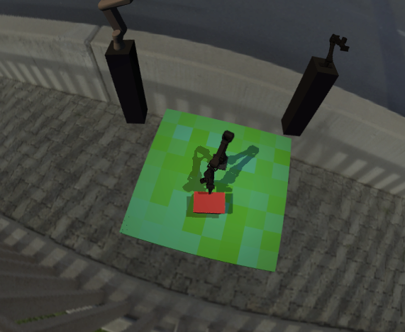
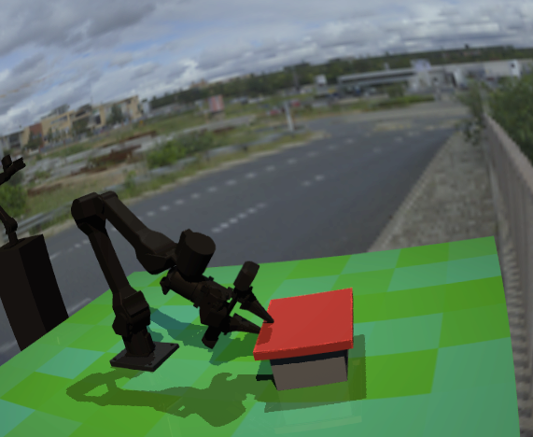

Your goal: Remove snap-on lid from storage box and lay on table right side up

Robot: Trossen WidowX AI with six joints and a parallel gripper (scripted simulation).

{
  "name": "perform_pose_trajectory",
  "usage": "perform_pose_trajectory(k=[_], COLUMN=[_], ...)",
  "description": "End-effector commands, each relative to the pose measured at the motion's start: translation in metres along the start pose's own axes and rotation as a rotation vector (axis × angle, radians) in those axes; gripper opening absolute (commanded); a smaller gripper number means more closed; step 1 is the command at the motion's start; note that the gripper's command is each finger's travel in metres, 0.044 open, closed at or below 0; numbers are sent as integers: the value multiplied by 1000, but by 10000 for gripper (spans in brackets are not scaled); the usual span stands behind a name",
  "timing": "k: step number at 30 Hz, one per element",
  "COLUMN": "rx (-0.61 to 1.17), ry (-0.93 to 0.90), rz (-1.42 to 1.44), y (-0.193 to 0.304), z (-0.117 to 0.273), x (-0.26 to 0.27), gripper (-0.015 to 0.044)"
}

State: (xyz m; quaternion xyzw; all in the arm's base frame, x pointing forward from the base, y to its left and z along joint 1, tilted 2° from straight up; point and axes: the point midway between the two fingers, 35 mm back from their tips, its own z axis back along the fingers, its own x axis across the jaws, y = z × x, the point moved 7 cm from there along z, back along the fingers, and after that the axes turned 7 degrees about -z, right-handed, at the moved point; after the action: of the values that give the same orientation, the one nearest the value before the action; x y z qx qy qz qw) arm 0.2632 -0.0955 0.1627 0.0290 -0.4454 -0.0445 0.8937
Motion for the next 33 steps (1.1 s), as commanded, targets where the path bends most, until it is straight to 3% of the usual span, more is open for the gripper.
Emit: perform_pose_trajectory(k=[1, 33], rx=[0, 0], ry=[-2, -2], rz=[1, 1], y=[0, 1], z=[2, 6], x=[1, 6], gripper=[0, 0])
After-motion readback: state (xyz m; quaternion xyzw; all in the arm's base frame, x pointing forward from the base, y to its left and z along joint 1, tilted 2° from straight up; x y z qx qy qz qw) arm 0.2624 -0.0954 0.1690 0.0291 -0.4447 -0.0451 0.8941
